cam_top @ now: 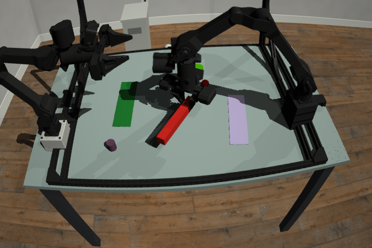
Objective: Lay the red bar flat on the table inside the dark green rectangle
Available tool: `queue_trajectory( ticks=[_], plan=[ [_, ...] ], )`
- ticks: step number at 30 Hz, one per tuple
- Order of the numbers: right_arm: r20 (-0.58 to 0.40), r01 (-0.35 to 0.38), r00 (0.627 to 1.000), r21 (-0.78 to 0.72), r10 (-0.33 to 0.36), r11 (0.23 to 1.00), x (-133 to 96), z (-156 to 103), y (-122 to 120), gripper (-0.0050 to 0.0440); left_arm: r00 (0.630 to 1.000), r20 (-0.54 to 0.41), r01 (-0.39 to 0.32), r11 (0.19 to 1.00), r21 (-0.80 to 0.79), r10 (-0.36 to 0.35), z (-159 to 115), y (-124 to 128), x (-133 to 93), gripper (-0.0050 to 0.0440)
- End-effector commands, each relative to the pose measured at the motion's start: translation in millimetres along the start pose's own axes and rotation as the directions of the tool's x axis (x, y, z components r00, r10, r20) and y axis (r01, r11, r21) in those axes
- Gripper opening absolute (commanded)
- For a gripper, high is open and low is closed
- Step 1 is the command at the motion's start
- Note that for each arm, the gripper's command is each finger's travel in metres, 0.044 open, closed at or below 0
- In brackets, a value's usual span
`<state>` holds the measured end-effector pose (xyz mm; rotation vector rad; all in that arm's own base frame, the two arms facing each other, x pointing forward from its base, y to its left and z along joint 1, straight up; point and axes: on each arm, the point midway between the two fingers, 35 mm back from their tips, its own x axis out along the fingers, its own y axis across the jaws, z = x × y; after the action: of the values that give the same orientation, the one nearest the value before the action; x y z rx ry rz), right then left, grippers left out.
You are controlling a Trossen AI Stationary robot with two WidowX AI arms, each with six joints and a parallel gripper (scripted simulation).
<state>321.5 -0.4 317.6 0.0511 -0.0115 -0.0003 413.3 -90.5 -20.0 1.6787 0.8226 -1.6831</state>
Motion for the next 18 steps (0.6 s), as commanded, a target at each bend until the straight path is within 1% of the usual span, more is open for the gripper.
queue_trajectory(
  ticks=[1,4,7,10,14,16,18],
  plan=[
    [-0.063,0.006,0.998,0.080,-0.001,0.997,12,-7,-1,0.0440,1.000,0.000,-0.005,1.000,0.005,0.005,-1,2,-1,0.0000],
    [-0.150,0.032,0.989,0.191,-0.003,0.981,26,-18,-3,0.0440,1.000,0.000,-0.005,1.000,0.005,0.005,-1,2,-1,0.0000],
    [-0.236,0.078,0.972,0.297,-0.006,0.952,39,-31,-5,0.0440,1.000,0.000,-0.005,1.000,0.005,0.005,-1,2,-1,0.0000],
    [-0.321,0.140,0.947,0.393,-0.007,0.909,51,-44,-8,0.0440,1.000,0.000,-0.005,1.000,0.005,0.005,-1,2,-1,0.0000],
    [-0.429,0.245,0.903,0.499,-0.008,0.831,66,-63,-11,0.0440,1.000,0.000,-0.005,1.000,0.005,0.005,-1,2,-1,0.0000],
    [-0.429,0.245,0.903,0.499,-0.008,0.831,66,-63,-11,0.0440,1.000,0.000,-0.005,1.000,0.005,0.005,-1,2,-1,0.0000],
    [-0.481,0.305,0.877,0.542,-0.008,0.783,72,-73,-13,0.0440,1.000,0.000,-0.005,1.000,0.005,0.005,-1,2,-1,0.0000]
  ],
)
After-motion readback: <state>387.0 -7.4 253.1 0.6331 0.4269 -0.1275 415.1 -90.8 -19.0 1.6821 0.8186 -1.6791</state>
